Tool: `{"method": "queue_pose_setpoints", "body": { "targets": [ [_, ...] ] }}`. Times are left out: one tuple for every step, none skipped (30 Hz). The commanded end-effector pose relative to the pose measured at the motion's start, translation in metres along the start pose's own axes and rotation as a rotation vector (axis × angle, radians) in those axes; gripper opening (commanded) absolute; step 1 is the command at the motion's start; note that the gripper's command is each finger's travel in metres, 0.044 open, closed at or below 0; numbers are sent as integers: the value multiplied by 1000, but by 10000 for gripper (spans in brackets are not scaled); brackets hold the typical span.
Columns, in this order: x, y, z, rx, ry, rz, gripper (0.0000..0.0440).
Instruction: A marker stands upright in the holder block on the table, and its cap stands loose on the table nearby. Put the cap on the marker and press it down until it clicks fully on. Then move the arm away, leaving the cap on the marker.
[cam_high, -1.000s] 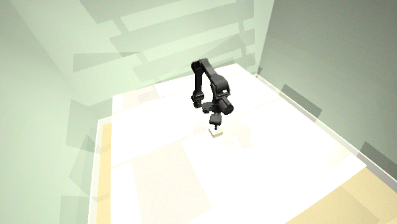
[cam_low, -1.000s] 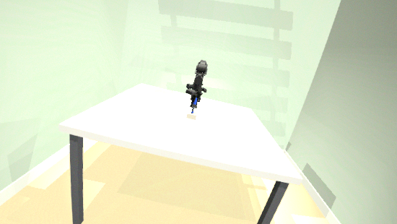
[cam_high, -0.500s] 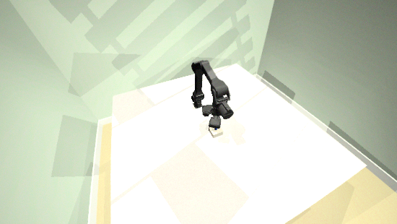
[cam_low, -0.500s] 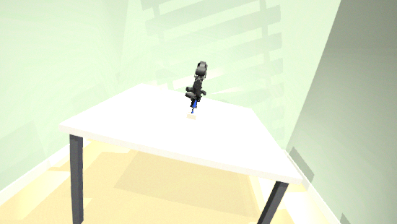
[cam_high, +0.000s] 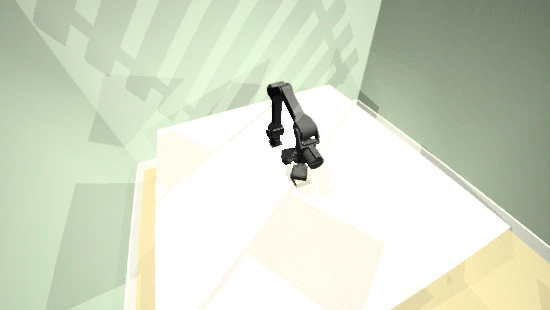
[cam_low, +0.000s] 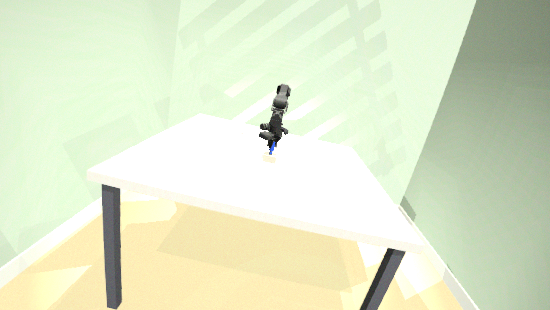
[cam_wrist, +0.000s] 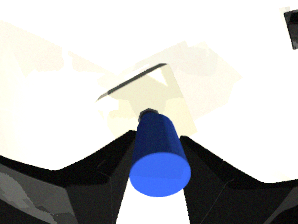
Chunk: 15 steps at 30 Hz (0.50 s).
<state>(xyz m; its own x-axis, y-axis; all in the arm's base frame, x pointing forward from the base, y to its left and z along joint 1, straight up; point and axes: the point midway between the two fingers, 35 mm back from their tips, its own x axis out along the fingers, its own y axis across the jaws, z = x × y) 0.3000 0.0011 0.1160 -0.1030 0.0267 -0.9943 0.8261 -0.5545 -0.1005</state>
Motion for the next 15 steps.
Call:
{"method": "queue_pose_setpoints", "body": {
  "targets": [
    [14, -6, 4, -13, -29, -39, 53],
    [16, -6, 5, -16, -33, -42, 80],
    [18, -7, 5, -18, -38, -44, 106],
    [19, -7, 6, -19, -42, -46, 132],
    [20, -8, 6, -19, -44, -51, 137],
    [21, -9, 7, -19, -46, -56, 142],
    [21, -10, 7, -19, -47, -58, 148],
    [21, -10, 8, -19, -48, -61, 157],
    [22, -12, 9, -20, -50, -66, 165],
    [22, -13, 9, -20, -51, -71, 173],
    [22, -15, 10, -20, -53, -77, 182],
    [23, -16, 11, -20, -55, -81, 192],
    [23, -17, 12, -20, -56, -86, 202],
    [23, -18, 12, -20, -57, -90, 214],
    [23, -20, 13, -20, -58, -94, 229]
  ]
}}
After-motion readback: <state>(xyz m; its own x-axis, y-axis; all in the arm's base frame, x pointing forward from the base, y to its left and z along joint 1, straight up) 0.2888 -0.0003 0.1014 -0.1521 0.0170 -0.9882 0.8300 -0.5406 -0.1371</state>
